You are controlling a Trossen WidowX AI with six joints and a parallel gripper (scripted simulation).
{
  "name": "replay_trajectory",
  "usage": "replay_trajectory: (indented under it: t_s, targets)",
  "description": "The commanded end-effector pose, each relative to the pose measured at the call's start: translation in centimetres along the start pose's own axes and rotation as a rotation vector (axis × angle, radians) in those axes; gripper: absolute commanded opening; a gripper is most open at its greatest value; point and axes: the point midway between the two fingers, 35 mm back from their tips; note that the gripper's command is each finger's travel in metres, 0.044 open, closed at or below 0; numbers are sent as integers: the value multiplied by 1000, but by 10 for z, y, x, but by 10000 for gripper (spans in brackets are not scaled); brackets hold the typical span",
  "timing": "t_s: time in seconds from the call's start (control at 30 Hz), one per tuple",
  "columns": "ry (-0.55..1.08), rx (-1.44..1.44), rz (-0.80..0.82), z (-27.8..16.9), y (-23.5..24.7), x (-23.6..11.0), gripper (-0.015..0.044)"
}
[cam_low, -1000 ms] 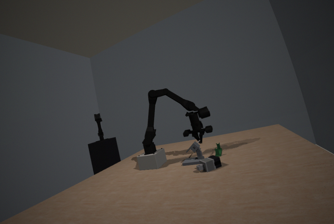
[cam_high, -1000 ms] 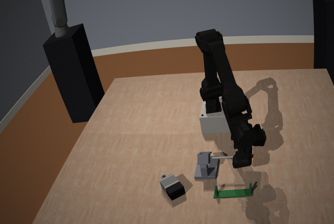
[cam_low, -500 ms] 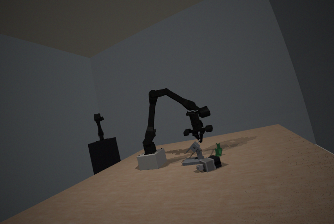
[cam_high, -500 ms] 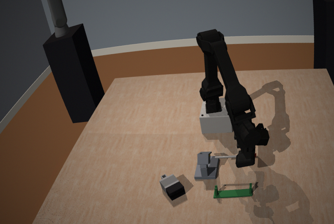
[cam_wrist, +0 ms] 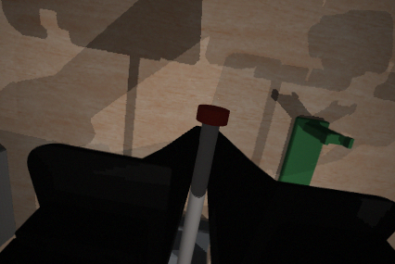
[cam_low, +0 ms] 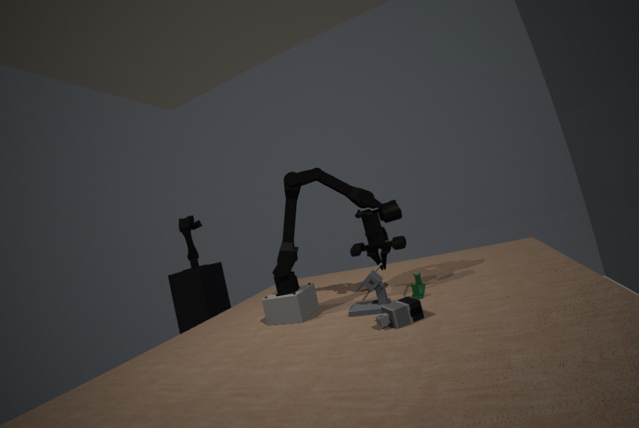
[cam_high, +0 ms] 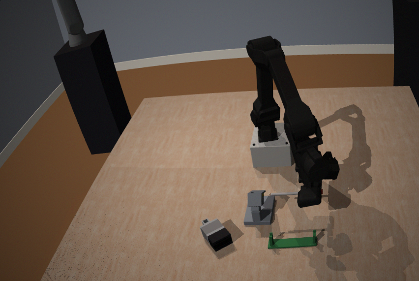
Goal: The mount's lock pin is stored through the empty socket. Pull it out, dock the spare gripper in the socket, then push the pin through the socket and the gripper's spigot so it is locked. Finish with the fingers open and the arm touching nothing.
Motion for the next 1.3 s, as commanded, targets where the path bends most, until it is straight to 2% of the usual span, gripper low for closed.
replay_trajectory:
  t_s: [0.0, 0.43, 1.27]
  targets:
    - [-1, 0, -2, 2, 0, -9, 0]
    - [1, 0, 3, 2, -1, -9, 0]
    - [-1, -13, -1, 31, -74, -16, 0]
Point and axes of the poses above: the point midway between the two fingers, 35 mm back from their tips, its own x axis out along the fingers, its own y axis across the jaws, z = x × y, and after that the axes turned 3 degrees about -x, right-handed
